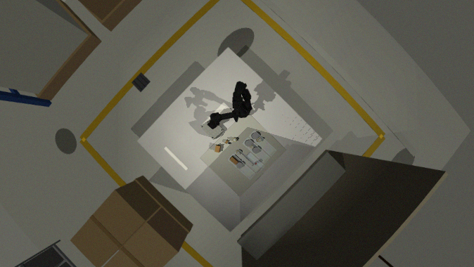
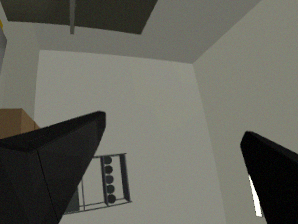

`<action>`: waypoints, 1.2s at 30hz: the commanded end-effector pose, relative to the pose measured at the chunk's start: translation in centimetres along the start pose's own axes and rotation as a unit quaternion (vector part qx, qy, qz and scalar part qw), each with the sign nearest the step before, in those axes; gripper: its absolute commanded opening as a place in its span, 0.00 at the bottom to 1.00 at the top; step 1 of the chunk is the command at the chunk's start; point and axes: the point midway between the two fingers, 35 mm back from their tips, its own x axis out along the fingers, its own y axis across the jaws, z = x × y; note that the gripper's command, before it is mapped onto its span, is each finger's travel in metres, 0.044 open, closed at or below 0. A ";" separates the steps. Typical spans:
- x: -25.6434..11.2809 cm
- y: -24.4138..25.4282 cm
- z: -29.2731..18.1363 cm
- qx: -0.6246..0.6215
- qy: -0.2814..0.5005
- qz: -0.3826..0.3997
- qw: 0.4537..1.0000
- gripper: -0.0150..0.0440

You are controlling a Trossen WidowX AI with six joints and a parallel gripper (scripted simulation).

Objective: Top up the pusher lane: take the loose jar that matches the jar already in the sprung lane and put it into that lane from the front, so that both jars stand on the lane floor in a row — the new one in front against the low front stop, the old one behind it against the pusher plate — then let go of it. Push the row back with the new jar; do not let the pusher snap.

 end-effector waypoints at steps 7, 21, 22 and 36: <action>2.2 0.6 -2.9 0.146 -0.047 0.108 0.982 1.00; 10.4 11.6 -4.2 0.339 -0.012 0.466 0.818 1.00; 10.8 12.9 -3.9 0.345 -0.001 0.494 0.798 1.00; 5.7 32.8 -1.1 0.233 0.266 0.775 0.523 1.00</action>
